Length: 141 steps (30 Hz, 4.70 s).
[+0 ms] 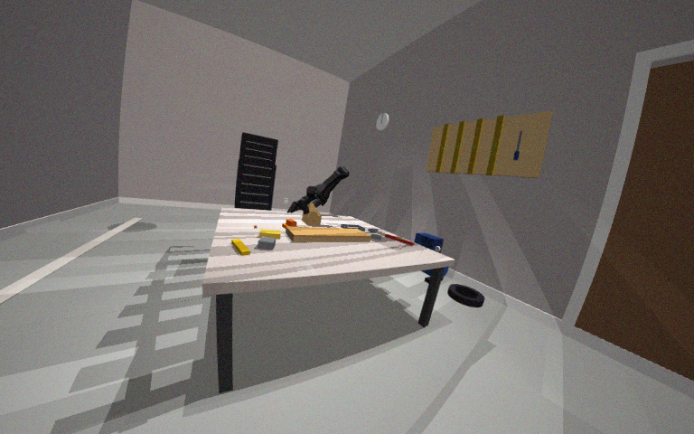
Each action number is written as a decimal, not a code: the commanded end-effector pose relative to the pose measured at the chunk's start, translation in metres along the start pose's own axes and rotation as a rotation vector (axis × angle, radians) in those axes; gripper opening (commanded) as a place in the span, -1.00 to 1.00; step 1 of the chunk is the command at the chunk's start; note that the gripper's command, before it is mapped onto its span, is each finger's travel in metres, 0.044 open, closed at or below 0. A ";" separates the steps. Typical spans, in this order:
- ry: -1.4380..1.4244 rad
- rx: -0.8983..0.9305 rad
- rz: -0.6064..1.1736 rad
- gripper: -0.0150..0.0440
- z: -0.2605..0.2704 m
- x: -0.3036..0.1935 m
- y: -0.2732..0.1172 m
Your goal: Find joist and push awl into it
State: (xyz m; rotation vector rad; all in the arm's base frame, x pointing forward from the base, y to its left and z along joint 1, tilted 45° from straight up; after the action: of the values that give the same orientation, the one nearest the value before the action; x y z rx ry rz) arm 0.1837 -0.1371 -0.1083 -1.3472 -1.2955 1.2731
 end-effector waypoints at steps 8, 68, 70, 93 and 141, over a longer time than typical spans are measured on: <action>1.067 0.281 -0.783 1.00 0.006 -0.014 0.032; 1.257 0.356 -0.931 0.64 0.005 0.019 0.065; 1.257 0.356 -0.931 0.60 0.005 0.019 0.065; 1.257 0.356 -0.931 0.08 0.005 0.019 0.065; 1.422 0.400 -0.868 -0.49 -0.137 -0.083 0.005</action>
State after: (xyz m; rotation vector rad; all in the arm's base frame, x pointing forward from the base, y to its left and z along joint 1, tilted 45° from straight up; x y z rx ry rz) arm 0.3012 -0.2107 -0.0939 -0.8272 -0.4073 -0.1345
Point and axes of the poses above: the point midway between the two fingers, 35 mm back from their tips, its own y axis out along the fingers, its own z axis across the jaws, x = y × z, the point moved 4 cm from there along -y, back along the fingers, and after that the axes turned 13 degrees about -y, right-handed, at the moved point
